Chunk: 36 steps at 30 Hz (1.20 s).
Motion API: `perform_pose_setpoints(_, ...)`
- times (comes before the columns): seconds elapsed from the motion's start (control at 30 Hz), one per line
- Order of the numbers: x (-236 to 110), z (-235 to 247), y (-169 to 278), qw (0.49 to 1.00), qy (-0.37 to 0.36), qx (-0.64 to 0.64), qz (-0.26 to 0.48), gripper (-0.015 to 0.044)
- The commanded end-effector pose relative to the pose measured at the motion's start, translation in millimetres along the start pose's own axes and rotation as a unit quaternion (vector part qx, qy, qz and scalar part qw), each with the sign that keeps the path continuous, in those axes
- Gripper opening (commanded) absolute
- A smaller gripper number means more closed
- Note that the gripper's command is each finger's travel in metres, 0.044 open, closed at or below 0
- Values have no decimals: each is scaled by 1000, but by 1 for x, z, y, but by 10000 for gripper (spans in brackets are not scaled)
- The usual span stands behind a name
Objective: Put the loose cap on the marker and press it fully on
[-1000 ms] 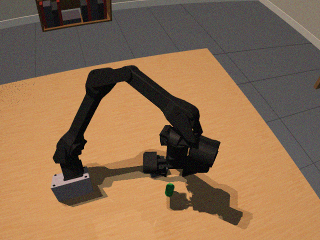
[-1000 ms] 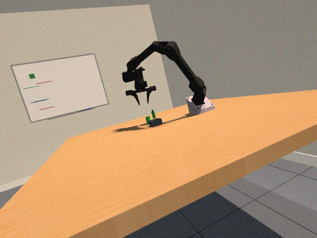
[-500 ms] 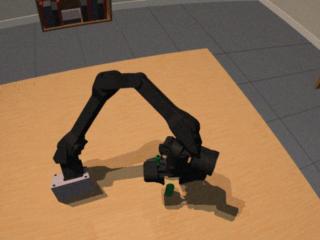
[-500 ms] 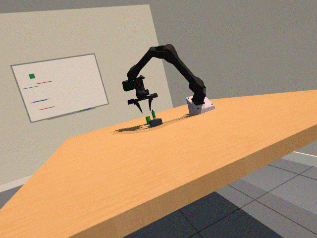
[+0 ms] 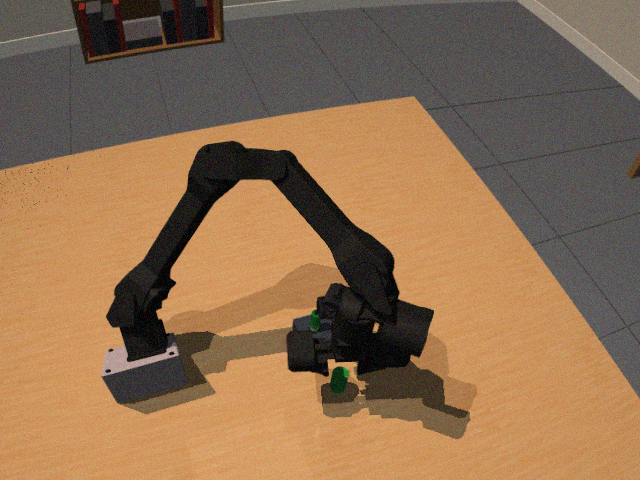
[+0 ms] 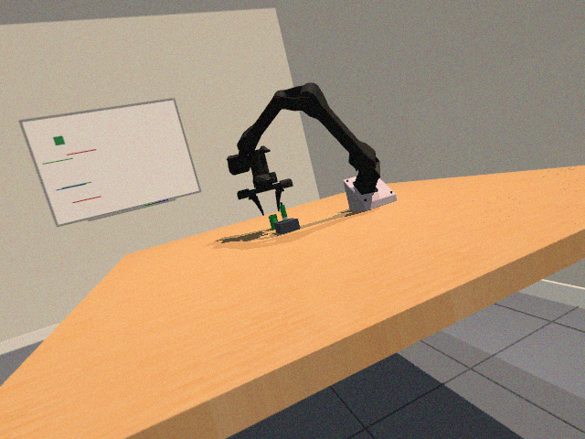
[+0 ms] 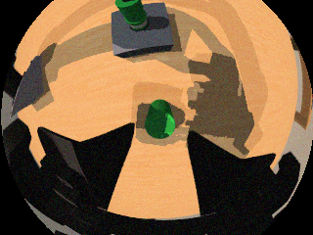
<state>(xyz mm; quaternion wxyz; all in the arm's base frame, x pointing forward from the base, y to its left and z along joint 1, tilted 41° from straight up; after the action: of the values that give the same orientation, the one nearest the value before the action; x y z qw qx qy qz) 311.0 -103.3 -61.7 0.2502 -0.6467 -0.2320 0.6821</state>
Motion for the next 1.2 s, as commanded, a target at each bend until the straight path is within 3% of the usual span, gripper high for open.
perform_pose_setpoints(0.0, 7, 0, -1, 1000, 1, 3, -3, 246)
perform_pose_setpoints(0.8, 43, 1, -2, 1000, 1, 2, -4, 246)
perform_pose_setpoints(0.93, 43, 2, -2, 1000, 1, 2, -4, 141)
perform_pose_setpoints(1.17, 43, 2, -2, 1000, 1, 2, -4, 95)
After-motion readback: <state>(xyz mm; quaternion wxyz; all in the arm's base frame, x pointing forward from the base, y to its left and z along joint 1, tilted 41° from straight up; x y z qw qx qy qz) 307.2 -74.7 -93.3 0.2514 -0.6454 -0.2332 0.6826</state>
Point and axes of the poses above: the point midway between the two fingers, 35 mm back from their tips, its own x axis out along the fingers, its own z axis across the jaws, y = z × x, the point moved 1 cm from there along -x, back along the fingers, and after that the axes turned 11 degrees about -x, right-handed, at the moved point
